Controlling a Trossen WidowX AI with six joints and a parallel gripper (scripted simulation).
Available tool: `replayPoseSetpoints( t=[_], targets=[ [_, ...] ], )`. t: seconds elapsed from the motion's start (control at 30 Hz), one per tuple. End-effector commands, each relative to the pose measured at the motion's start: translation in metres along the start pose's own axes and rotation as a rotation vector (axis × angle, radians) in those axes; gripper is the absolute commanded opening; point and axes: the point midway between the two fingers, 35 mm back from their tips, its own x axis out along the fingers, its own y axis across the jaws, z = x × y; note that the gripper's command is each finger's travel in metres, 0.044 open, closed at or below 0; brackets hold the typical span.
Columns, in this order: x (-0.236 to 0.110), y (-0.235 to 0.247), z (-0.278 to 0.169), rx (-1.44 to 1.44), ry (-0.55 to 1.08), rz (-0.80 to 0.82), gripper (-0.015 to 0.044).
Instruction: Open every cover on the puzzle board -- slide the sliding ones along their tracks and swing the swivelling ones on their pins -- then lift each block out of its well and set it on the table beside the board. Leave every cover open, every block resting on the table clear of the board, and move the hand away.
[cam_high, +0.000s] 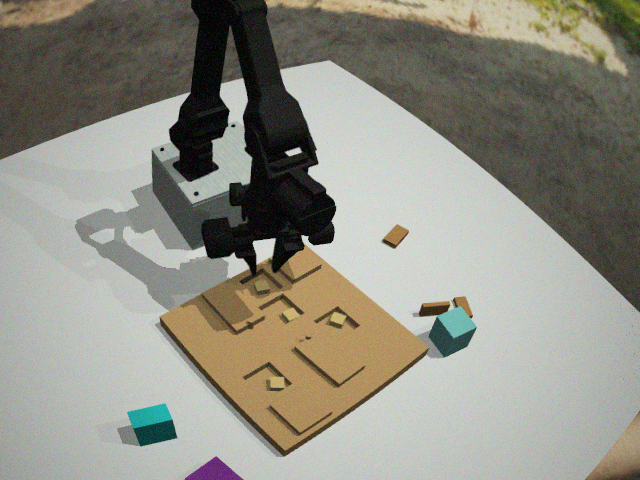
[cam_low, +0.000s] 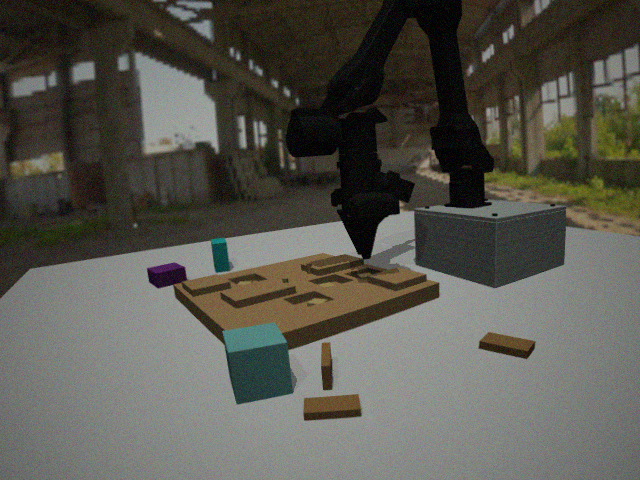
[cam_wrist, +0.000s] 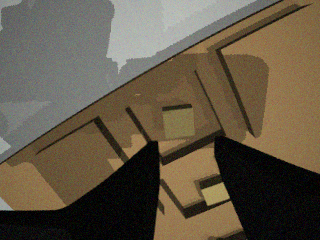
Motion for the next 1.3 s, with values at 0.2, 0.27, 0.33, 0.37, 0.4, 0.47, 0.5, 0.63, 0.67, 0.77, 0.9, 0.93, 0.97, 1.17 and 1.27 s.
replayPoseSetpoints(
  t=[0.2, 0.27, 0.33, 0.37, 0.4, 0.47, 0.5, 0.63, 0.67, 0.77, 0.9, 0.93, 0.97, 1.17, 1.27],
  targets=[
    [0.003, 0.001, 0.001, -0.054, -0.002, 0.003, 0.0144],
    [0.003, 0.001, 0.001, -0.054, -0.002, 0.003, 0.0144],
    [0.003, 0.001, 0.001, -0.054, -0.002, 0.003, 0.0144],
    [0.003, 0.001, 0.001, -0.054, -0.002, 0.003, 0.0144],
    [0.003, 0.001, 0.001, -0.054, -0.002, 0.003, 0.0144],
    [0.003, 0.001, 0.001, -0.054, -0.002, 0.003, 0.0144],
    [0.003, 0.001, 0.001, -0.054, -0.002, 0.003, 0.0144],
    [0.003, 0.001, 0.001, -0.054, -0.002, 0.003, 0.0144],
    [0.003, 0.001, 0.001, -0.054, -0.002, 0.003, 0.0144],
    [0.006, 0.001, 0.001, -0.054, -0.002, 0.003, 0.0144],
    [0.01, 0.001, 0.001, -0.054, -0.002, 0.003, 0.0144],
    [0.011, 0.001, 0.001, -0.054, -0.002, 0.003, 0.0144],
    [0.012, 0.001, 0.001, -0.054, -0.002, 0.003, 0.0144],
    [0.018, 0.001, 0.001, -0.054, -0.002, 0.003, 0.0144],
    [0.021, 0.002, 0.001, -0.054, -0.002, 0.003, 0.0144]
  ],
)
